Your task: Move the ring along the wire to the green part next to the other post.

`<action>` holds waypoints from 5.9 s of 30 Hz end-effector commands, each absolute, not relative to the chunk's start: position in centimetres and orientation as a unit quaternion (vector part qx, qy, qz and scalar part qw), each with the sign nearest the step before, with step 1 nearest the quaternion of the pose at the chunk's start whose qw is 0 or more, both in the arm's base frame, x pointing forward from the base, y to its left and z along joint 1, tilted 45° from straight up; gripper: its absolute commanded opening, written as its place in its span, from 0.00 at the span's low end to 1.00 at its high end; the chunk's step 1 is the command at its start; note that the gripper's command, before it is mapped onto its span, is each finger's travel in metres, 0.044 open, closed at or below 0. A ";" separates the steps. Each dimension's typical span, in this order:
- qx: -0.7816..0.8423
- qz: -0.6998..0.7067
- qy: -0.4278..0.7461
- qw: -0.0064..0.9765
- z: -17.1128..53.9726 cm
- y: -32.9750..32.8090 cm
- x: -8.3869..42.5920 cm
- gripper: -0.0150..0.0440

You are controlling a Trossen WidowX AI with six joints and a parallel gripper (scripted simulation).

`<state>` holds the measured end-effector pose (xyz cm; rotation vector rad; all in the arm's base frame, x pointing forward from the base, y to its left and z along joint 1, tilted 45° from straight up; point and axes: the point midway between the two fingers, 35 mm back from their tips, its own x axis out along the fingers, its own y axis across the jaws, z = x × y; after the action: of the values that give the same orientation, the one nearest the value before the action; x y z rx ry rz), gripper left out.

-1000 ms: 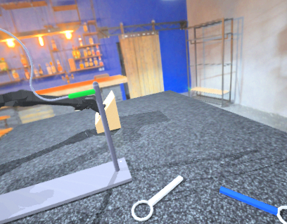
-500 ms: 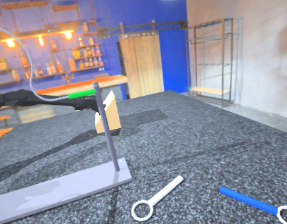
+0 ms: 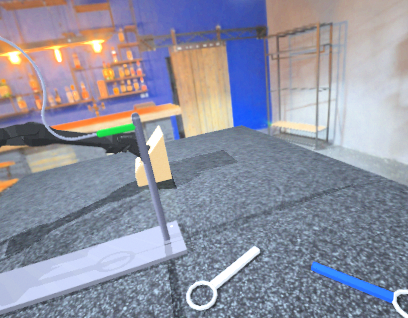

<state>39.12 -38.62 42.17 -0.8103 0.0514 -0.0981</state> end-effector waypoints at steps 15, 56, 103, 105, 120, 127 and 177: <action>-0.393 -0.050 0.024 0.918 42.4 -38.5 39.1 0.00; -0.346 -0.144 0.263 0.889 40.7 -34.1 33.2 0.00; 0.066 -0.041 0.257 0.963 35.7 -21.7 34.5 0.00; 0.087 -0.036 0.255 0.962 35.8 -21.0 34.6 0.00; 0.221 -0.002 0.242 0.945 37.0 -17.0 35.1 0.00; 0.269 0.010 0.237 0.934 37.7 -15.7 35.2 0.00; 0.424 0.045 0.218 0.878 41.4 -11.6 35.7 0.00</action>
<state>35.77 -11.91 40.73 0.8789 0.4642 0.0791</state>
